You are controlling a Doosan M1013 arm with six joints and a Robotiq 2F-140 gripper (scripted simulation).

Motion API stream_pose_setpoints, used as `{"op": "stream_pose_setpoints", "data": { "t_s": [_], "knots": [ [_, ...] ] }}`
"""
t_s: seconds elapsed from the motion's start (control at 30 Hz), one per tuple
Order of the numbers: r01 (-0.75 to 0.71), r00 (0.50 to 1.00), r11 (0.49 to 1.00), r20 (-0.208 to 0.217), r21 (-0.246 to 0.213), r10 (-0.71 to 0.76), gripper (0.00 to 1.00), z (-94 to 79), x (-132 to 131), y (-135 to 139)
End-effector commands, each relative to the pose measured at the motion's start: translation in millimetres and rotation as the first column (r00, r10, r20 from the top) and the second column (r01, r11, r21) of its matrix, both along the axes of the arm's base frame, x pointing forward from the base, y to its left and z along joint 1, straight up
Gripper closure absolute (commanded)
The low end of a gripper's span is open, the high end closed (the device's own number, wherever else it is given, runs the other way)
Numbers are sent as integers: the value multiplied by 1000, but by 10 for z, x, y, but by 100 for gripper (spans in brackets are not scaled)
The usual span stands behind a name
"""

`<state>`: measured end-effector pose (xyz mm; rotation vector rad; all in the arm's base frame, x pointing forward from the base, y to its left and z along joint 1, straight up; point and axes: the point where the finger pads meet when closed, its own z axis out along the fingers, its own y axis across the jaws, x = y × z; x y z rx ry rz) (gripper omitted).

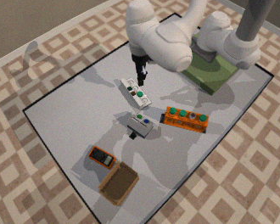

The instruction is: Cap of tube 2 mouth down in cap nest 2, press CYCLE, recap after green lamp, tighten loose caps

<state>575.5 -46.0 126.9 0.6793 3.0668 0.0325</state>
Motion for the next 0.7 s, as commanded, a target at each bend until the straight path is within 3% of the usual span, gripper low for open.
{"op": "stream_pose_setpoints", "data": {
  "t_s": [0.0, 0.13, 0.27, 0.33, 0.4, 0.5, 0.67],
  "knots": [
    [275, 961, 961, -3, -17, -275, 90, -67, 158, 229],
    [456, 890, 890, -4, -16, -456, 90, -117, 262, 387],
    [618, 786, 786, -4, -15, -618, 90, -167, 364, 542],
    [618, 786, 786, -4, -15, -618, 90, -167, 364, 542],
    [750, 661, 661, -5, -17, -750, 90, -209, 453, 677],
    [825, 565, 565, -4, -18, -825, 90, -259, 555, 831],
    [825, 565, 565, -5, -18, -825, 90, -352, 747, 1124]
  ]
}}
